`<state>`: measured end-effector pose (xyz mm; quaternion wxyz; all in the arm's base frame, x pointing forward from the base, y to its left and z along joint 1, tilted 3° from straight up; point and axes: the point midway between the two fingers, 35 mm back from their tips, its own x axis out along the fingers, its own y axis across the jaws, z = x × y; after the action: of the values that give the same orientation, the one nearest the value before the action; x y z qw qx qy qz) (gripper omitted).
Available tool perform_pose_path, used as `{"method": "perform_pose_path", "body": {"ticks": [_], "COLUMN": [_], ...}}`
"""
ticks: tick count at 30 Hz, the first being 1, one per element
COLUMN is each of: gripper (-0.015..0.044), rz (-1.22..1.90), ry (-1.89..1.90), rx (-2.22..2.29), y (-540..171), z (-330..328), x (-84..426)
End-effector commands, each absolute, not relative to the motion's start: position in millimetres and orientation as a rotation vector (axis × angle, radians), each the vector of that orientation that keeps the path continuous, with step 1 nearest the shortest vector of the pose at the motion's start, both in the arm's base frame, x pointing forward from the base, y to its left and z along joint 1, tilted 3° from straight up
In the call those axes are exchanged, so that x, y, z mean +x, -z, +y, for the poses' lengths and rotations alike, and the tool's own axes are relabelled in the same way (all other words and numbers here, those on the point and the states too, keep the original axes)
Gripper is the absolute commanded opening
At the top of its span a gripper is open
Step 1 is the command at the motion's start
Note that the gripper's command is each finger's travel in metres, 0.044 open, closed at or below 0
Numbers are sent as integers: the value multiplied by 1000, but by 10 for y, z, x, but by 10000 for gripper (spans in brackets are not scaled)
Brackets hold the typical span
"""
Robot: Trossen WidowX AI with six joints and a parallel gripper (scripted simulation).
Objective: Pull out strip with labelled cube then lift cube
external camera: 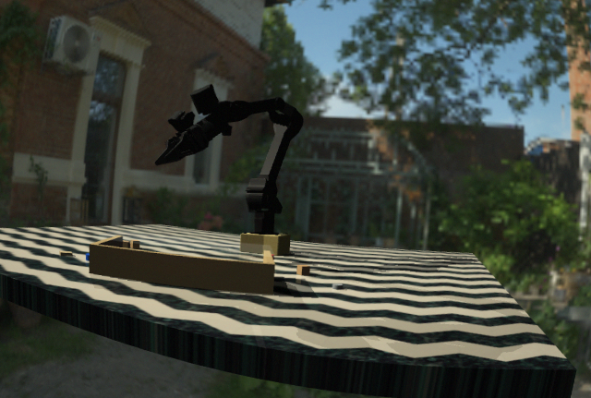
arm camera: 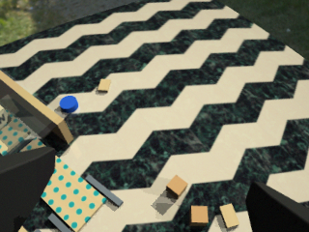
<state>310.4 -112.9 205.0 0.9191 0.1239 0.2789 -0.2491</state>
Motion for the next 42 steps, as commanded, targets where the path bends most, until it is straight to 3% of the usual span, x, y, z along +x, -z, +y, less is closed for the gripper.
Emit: {"method": "perform_pose_path", "body": {"ticks": [1,8,18,33,42], "gripper": [400,400,400,6,0], "rz": [597,596,596,1252,1517], "ry": [297,-100,-110,-269,-345], "rx": [139,-75,-80,-313,-407], "y": [-1930,-1711,-1706,-982,-619], "z": [-569,436,460,863,1048], "x": [3164,3030,3022,3387,3427]}}
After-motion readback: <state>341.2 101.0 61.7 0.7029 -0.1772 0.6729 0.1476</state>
